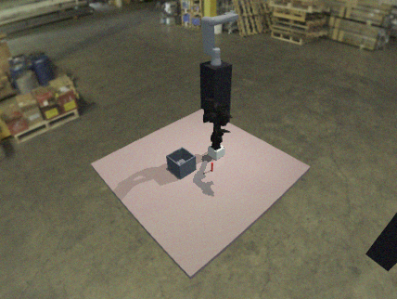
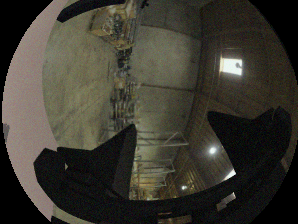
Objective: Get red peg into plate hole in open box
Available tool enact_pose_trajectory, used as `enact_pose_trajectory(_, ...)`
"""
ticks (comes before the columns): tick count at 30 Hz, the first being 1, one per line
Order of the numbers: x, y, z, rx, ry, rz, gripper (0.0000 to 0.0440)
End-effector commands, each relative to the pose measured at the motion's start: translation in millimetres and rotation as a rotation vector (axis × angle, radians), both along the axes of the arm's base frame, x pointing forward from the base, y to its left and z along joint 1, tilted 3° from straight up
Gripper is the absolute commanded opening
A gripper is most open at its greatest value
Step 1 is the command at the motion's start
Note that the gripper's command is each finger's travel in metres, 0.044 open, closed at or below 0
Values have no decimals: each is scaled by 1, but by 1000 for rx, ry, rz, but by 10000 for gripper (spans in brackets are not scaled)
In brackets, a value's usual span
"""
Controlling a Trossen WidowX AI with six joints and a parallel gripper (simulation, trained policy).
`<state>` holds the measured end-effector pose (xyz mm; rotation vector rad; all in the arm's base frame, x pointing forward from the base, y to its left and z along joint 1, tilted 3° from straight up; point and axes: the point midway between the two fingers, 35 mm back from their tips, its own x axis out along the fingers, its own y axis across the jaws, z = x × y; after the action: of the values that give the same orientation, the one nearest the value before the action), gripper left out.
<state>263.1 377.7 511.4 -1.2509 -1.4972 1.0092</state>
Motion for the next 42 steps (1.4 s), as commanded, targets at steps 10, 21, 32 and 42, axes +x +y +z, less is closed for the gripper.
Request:
enact_pose_trajectory(10,32,-14,-25,-66,328,-96,440)
enact_pose_trajectory(21,61,-34,-56,-104,694,-205,440)
enact_pose_trajectory(32,84,-59,-90,-107,1059,-324,440)
enact_pose_trajectory(42,99,-83,-123,-83,1387,-440,440)
